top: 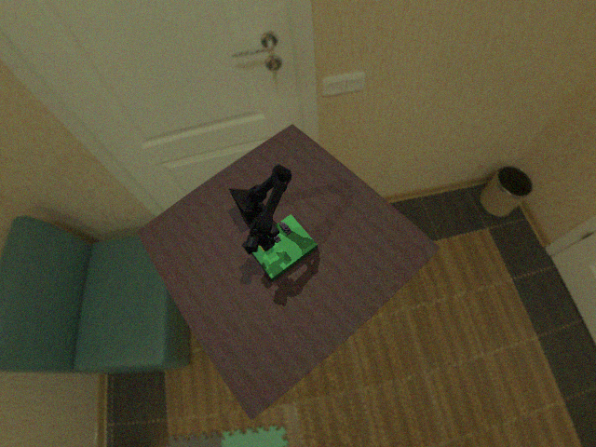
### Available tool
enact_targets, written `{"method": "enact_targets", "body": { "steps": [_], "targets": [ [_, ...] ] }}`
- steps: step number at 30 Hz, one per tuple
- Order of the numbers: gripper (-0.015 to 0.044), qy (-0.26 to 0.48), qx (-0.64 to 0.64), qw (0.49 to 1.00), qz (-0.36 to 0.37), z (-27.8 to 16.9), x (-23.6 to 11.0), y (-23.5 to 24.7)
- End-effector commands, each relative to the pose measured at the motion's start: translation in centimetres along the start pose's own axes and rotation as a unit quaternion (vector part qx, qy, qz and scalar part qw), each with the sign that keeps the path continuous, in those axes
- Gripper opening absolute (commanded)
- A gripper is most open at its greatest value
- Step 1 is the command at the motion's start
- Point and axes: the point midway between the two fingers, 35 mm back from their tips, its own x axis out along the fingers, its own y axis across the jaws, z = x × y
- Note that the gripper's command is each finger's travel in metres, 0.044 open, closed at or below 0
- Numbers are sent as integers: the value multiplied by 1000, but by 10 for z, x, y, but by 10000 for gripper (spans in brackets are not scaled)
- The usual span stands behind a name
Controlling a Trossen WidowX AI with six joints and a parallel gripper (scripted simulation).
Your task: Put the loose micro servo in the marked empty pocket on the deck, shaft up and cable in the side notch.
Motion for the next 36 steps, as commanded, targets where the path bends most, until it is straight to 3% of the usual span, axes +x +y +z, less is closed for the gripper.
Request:
{"method": "enact_targets", "body": {
  "steps": [1, 7, 13, 36],
  "targets": [
    [440, -1, 2, 1000, 2, 31, -19, 2],
    [440, -1, 1, 1000, 2, 51, -34, 6],
    [440, -3, -6, 1000, -2, 41, -77, 7],
    [440, -3, -6, 1000, -2, 41, -77, 7]
  ]
}}
